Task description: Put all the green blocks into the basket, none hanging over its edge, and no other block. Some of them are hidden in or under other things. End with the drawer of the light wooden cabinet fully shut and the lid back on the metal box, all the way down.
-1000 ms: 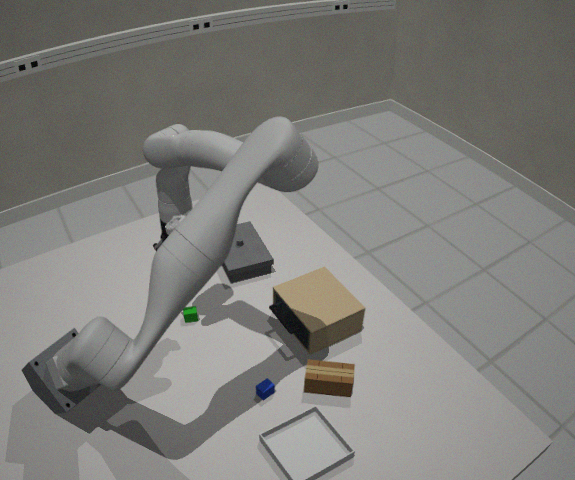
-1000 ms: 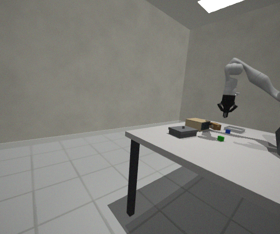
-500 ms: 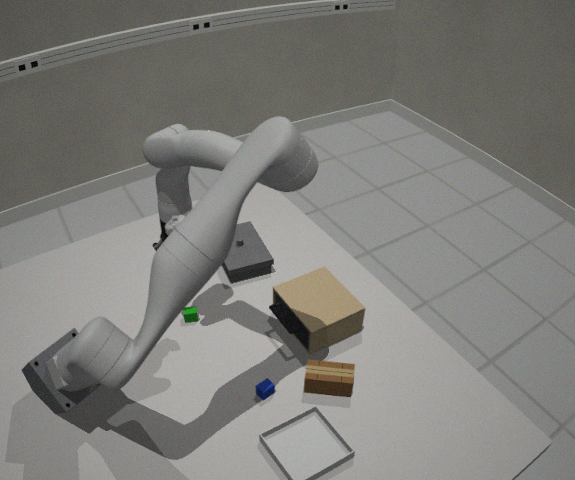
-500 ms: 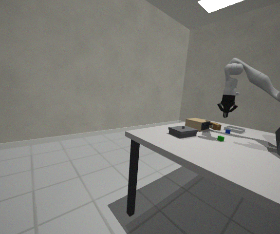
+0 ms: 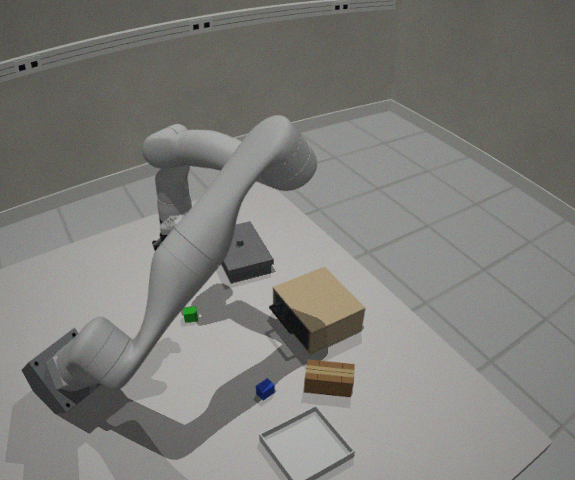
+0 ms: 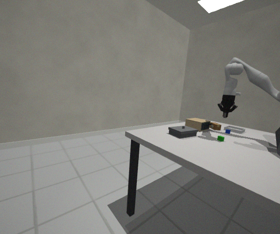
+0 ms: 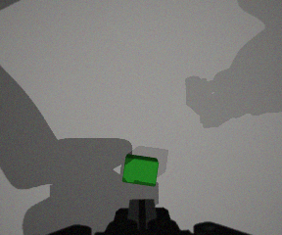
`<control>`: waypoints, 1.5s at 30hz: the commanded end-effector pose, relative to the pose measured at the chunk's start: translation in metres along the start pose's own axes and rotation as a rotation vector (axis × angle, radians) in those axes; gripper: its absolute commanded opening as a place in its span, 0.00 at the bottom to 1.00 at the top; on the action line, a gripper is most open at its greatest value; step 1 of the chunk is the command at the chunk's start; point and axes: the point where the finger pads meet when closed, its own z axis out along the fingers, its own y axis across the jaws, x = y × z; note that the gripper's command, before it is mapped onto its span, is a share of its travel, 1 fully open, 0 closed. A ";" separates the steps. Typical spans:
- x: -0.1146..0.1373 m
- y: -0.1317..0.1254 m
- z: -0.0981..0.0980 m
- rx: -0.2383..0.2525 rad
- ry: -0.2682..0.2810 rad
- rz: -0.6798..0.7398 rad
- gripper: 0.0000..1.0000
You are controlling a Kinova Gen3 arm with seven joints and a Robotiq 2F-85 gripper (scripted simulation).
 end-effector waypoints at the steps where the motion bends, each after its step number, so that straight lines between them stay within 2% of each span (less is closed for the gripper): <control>1: 0.000 0.003 0.000 -0.005 0.001 0.066 0.10; 13: 0.001 0.004 0.001 -0.005 0.008 0.434 0.10; 15: 0.001 0.004 0.001 -0.005 0.008 0.434 0.10; 30: 0.002 0.004 0.001 -0.003 0.011 1.017 0.10; 32: 0.002 0.004 0.001 -0.003 0.011 1.017 0.10; 45: 0.001 0.002 0.000 -0.004 0.006 1.457 0.10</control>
